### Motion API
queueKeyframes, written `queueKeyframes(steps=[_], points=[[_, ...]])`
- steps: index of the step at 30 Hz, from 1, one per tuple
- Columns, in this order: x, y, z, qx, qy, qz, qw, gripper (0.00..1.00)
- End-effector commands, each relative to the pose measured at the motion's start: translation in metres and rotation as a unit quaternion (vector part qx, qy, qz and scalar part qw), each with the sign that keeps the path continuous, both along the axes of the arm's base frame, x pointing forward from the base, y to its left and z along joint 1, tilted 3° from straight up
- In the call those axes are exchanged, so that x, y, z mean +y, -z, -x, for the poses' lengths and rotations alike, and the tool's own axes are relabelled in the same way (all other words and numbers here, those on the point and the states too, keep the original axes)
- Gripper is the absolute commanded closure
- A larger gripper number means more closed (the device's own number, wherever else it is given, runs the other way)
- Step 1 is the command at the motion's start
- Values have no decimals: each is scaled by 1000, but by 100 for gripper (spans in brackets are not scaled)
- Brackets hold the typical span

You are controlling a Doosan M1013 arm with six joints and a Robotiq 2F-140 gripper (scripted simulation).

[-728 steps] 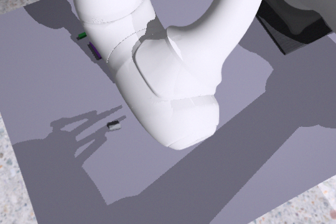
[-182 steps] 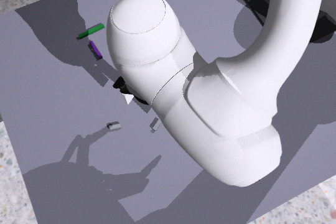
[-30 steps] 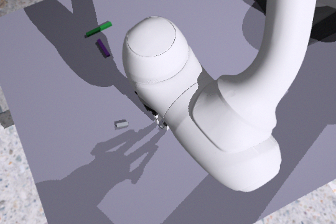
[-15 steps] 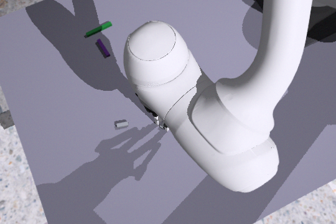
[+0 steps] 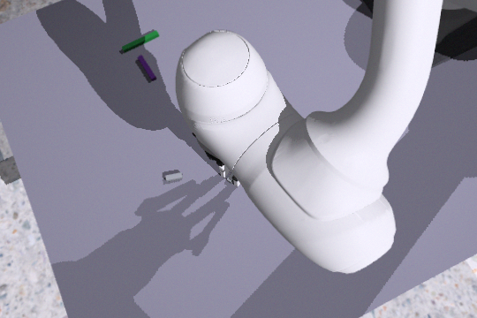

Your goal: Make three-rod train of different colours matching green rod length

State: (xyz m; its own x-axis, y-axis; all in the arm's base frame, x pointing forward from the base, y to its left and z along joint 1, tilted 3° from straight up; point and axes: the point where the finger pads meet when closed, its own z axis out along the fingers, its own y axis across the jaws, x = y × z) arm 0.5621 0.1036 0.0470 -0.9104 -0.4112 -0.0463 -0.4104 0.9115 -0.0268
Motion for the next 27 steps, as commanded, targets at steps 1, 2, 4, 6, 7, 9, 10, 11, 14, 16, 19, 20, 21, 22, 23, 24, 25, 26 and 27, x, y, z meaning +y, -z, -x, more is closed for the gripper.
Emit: queueKeyframes(steps=[1, 2, 4, 6, 7, 9, 10, 11, 14, 16, 19, 20, 21, 22, 23, 24, 25, 26, 27], points=[[0, 0, 0, 0, 0, 0, 1000, 85], [0, 0, 0, 0, 0, 0, 1000, 85], [0, 0, 0, 0, 0, 0, 1000, 85], [0, 0, 0, 0, 0, 0, 1000, 85], [0, 0, 0, 0, 0, 0, 1000, 85], [0, 0, 0, 0, 0, 0, 1000, 85], [0, 0, 0, 0, 0, 0, 1000, 85], [0, 0, 0, 0, 0, 0, 1000, 85], [0, 0, 0, 0, 0, 0, 1000, 85], [0, 0, 0, 0, 0, 0, 1000, 85], [0, 0, 0, 0, 0, 0, 1000, 85], [0, 0, 0, 0, 0, 0, 1000, 85], [0, 0, 0, 0, 0, 0, 1000, 85], [0, 0, 0, 0, 0, 0, 1000, 85], [0, 0, 0, 0, 0, 0, 1000, 85], [0, 0, 0, 0, 0, 0, 1000, 85], [0, 0, 0, 0, 0, 0, 1000, 97], [0, 0, 0, 0, 0, 0, 1000, 97], [0, 0, 0, 0, 0, 0, 1000, 97]])
